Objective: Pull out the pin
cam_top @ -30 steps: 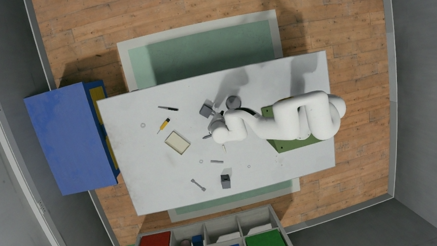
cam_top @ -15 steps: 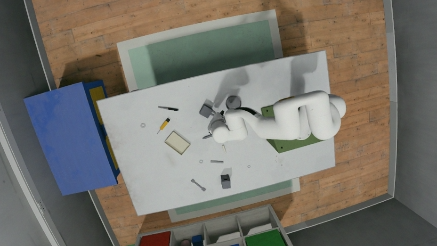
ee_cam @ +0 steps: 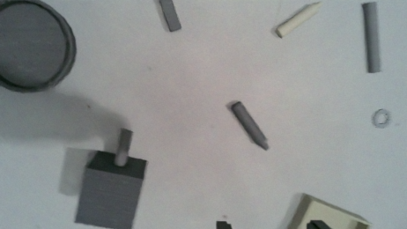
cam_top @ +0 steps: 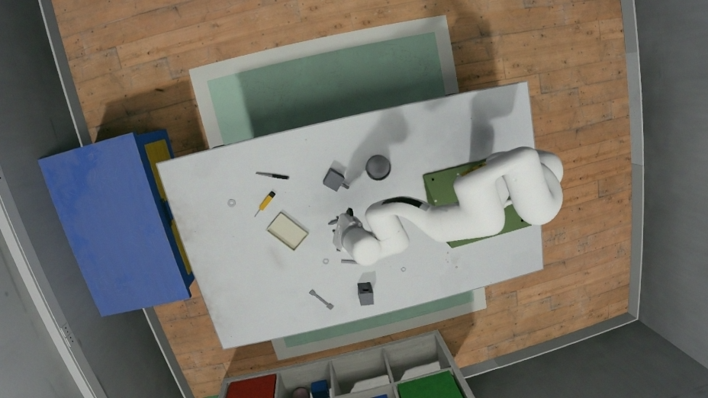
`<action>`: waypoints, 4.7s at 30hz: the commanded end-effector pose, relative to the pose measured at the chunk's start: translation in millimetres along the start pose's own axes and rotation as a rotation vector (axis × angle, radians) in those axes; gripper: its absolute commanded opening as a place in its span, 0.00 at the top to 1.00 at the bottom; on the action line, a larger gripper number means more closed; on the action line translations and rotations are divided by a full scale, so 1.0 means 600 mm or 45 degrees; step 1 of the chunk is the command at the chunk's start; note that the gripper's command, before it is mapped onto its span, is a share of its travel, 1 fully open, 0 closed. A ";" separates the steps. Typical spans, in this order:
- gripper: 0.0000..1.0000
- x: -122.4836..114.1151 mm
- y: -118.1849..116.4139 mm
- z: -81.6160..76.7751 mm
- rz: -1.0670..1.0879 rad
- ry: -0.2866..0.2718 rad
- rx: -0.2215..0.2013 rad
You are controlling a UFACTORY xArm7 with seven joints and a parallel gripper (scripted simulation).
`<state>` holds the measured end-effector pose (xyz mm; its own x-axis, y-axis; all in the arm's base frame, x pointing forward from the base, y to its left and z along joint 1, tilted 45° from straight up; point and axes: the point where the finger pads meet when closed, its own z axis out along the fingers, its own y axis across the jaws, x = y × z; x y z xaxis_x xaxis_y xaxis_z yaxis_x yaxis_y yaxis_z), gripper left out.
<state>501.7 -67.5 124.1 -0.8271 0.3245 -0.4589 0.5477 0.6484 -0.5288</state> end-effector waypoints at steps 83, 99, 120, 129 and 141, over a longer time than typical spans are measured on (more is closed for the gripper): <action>0.57 -0.134 -0.014 -0.170 -0.431 -0.179 -0.679; 0.57 -0.134 -0.016 -0.168 -0.425 -0.175 -0.672; 0.57 -0.133 -0.023 -0.161 -0.406 -0.164 -0.652; 0.57 -0.133 -0.026 -0.157 -0.395 -0.158 -0.640; 0.57 -0.132 -0.033 -0.150 -0.377 -0.148 -0.619</action>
<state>544.1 -45.7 233.5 -0.9037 0.0235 -0.4276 0.1521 0.9510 -0.2693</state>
